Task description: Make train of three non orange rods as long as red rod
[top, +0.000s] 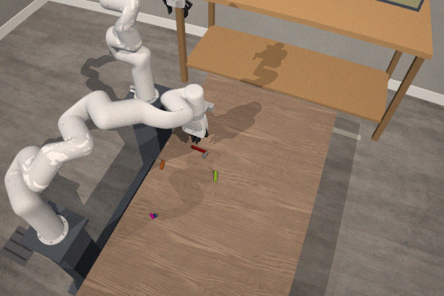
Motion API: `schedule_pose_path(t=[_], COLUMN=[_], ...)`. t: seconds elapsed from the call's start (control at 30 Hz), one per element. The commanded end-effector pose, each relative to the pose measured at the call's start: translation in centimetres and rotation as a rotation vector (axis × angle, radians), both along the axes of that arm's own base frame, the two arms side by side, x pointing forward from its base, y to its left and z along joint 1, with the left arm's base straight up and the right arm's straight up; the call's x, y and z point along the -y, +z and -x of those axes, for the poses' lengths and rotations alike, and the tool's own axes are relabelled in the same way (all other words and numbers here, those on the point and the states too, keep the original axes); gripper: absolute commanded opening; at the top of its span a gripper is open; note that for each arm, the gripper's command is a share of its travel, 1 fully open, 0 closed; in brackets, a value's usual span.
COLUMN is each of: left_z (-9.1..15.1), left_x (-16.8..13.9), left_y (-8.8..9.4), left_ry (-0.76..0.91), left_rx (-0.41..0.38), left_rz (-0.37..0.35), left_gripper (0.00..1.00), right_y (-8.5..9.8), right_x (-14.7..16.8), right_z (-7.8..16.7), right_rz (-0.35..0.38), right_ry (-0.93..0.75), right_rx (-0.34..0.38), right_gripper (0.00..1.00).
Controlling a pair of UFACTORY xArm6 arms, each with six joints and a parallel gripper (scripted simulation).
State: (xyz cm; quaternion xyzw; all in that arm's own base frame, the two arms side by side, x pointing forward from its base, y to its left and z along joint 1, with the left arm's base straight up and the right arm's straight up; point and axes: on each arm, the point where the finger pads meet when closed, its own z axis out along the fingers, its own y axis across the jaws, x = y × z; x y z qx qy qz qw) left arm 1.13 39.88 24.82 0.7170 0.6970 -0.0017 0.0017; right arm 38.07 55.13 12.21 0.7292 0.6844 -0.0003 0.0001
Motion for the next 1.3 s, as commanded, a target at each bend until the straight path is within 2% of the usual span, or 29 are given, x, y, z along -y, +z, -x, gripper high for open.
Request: schedule_pose_path(t=[0.0,0.2,0.37,0.47,0.77,0.87,0.93,0.97,1.27], left_z=[0.0,0.0,0.0,0.0,0.0,0.0,0.0,0.0,0.0], left_x=[-0.1,-0.1,-0.1,-0.1,-0.1,-0.1,-0.1,-0.1,-0.1], left_y=[0.2,0.2,0.2,0.2,0.2,0.2,0.2,0.2,0.2], left_ry=[0.000,0.000,0.000,0.000,0.000,0.000,0.000,0.000,0.000], left_rx=[0.000,0.000,0.000,0.000,0.000,0.000,0.000,0.000,0.000], left_rz=[-0.005,-0.005,-0.005,-0.005,-0.005,-0.005,-0.005,-0.005,-0.005], left_gripper=[1.00,1.00,1.00,1.00,1.00,1.00,1.00,1.00,1.00], right_y=[0.6,0.6,0.9,1.3,1.7,1.7,1.7,1.7,1.2], right_x=[-0.1,0.0,1.4,5.1,11.6,14.0,14.0,16.2,22.7], right_z=[-0.1,-0.2,-0.8,-2.2,-3.3,-3.4,-3.4,-3.3,-2.2], right_rz=[-0.006,-0.006,-0.006,-0.006,-0.005,-0.005,-0.005,-0.005,-0.004], right_ry=[0.000,-0.001,-0.009,-0.028,-0.061,-0.072,-0.072,-0.082,-0.113], right_rx=[0.004,0.004,0.004,0.004,0.005,0.005,0.005,0.005,0.005], right_gripper=[0.06,0.06,0.06,0.06,0.06,0.06,0.06,0.06,0.06])
